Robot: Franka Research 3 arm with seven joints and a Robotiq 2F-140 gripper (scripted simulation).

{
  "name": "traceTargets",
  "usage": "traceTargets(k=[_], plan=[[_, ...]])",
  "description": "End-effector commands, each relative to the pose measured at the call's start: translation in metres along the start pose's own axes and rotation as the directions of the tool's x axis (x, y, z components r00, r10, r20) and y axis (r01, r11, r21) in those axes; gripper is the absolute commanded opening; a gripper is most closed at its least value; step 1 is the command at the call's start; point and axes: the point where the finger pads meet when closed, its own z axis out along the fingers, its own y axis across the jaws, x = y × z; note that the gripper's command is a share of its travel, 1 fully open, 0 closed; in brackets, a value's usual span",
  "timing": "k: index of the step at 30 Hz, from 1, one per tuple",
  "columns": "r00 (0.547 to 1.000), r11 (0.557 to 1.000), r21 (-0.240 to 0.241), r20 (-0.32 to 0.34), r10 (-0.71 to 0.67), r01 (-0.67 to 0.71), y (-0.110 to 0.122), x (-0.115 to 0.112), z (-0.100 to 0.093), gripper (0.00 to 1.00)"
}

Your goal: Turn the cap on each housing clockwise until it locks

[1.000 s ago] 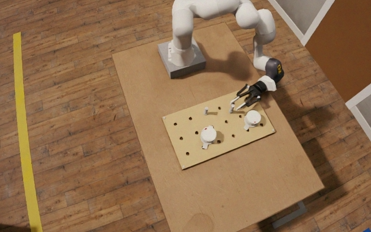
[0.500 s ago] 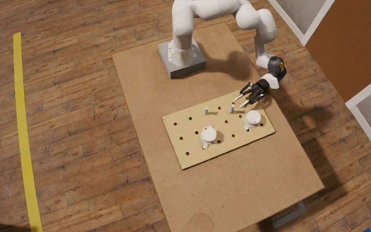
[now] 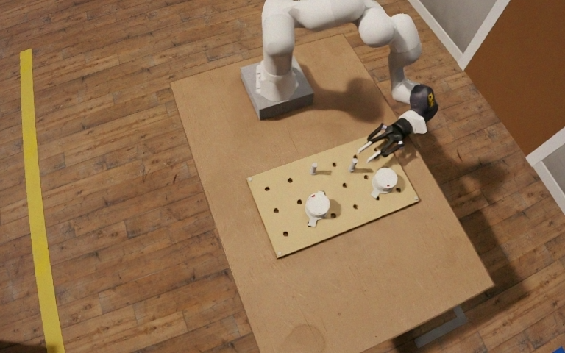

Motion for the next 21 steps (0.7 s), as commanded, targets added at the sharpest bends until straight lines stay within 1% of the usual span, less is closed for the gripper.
traceTargets(k=[1,21], plan=[[1.0,1.0,-0.003,-0.005,-0.01,0.01,0.0023,0.0004,-0.0013,0.36],[1.0,1.0,-0.003,-0.005,-0.01,0.01,0.0022,0.0045,-0.0011,0.36]])
